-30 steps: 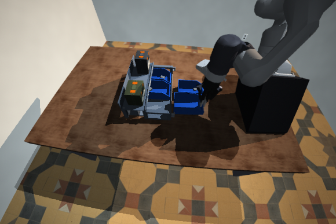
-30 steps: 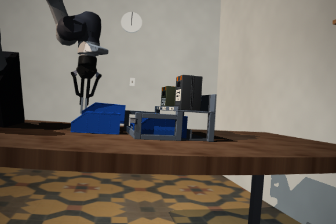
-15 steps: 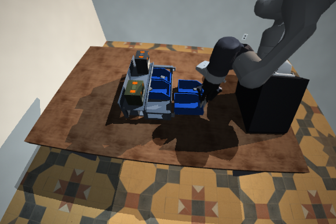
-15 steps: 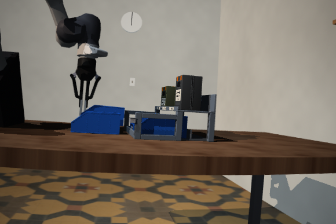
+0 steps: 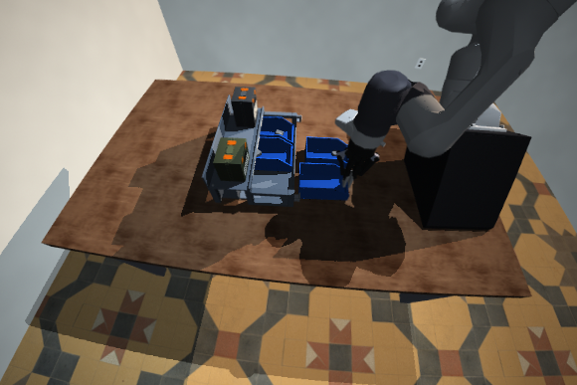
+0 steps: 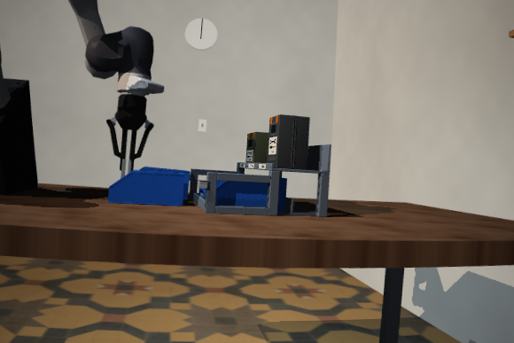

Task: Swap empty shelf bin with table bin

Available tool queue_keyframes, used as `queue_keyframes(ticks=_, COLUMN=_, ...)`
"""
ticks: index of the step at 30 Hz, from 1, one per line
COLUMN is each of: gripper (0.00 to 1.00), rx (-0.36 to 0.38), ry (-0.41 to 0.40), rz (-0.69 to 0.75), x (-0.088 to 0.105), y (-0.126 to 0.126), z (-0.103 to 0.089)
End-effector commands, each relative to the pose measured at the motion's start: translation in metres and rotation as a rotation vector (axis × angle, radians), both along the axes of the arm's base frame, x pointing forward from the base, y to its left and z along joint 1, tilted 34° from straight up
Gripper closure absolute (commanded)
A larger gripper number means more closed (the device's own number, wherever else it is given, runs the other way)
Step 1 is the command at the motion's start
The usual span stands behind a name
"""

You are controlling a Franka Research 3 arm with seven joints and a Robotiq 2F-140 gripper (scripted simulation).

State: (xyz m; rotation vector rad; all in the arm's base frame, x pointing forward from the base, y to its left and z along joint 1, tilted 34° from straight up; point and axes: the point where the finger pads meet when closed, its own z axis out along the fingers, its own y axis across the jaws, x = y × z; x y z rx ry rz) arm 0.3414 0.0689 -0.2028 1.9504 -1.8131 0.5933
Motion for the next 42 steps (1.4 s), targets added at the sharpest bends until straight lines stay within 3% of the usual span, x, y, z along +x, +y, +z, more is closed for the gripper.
queue_keyframes(ticks=1, gripper=1.00, rx=0.007, ry=-0.005, rz=0.014, x=0.0040, y=0.0025, z=-0.0019)
queue_keyframes(ticks=31, gripper=1.00, rx=0.007, ry=-0.005, rz=0.014, x=0.0043, y=-0.0023, z=-0.0090)
queue_keyframes(ticks=32, gripper=0.43, rx=0.007, ry=-0.005, rz=0.014, x=0.0043, y=-0.0023, z=-0.0090)
queue_keyframes(ticks=42, gripper=0.43, rx=0.007, ry=-0.005, rz=0.014, x=0.0043, y=-0.0023, z=-0.0090)
